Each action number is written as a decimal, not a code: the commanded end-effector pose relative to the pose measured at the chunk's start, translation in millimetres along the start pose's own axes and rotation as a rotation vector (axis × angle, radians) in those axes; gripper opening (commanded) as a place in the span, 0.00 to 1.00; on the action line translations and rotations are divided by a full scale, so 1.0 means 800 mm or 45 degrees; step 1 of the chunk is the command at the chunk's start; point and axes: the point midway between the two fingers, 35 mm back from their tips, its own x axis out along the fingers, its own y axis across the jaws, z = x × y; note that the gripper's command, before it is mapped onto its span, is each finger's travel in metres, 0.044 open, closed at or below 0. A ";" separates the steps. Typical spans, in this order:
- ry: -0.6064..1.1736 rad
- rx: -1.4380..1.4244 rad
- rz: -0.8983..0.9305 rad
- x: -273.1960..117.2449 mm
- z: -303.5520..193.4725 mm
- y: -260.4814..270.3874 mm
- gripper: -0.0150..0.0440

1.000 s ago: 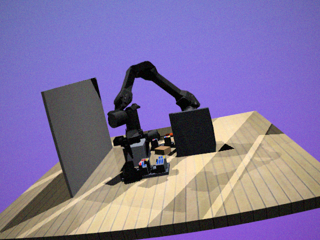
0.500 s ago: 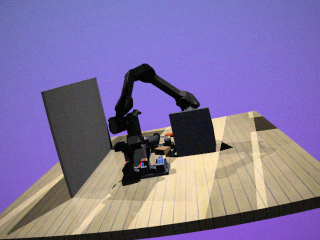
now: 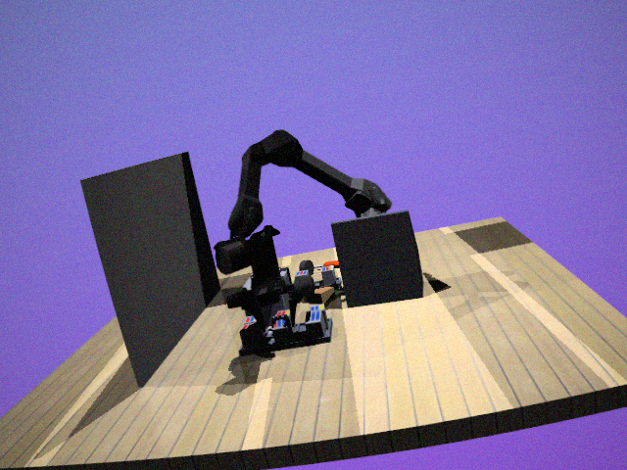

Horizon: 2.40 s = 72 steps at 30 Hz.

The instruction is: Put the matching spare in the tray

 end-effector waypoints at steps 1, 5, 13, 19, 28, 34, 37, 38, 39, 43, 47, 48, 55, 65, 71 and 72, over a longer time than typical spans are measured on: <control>0.017 -0.013 0.010 0.014 -0.003 0.005 0.76; 0.018 -0.012 0.010 0.022 -0.003 0.006 0.76; 0.019 -0.012 0.011 0.029 -0.004 0.007 0.76; 0.019 -0.012 0.011 0.029 -0.004 0.007 0.76; 0.019 -0.012 0.011 0.029 -0.004 0.007 0.76; 0.019 -0.012 0.011 0.029 -0.004 0.007 0.76; 0.019 -0.012 0.011 0.029 -0.004 0.007 0.76; 0.019 -0.012 0.011 0.029 -0.004 0.007 0.76; 0.019 -0.012 0.011 0.029 -0.004 0.007 0.76; 0.019 -0.012 0.011 0.029 -0.004 0.007 0.76; 0.019 -0.012 0.011 0.029 -0.004 0.007 0.76; 0.019 -0.012 0.011 0.029 -0.004 0.007 0.76; 0.019 -0.012 0.011 0.029 -0.004 0.007 0.76; 0.019 -0.012 0.011 0.029 -0.004 0.007 0.76; 0.019 -0.012 0.011 0.029 -0.004 0.007 0.76; 0.019 -0.012 0.011 0.029 -0.004 0.007 0.76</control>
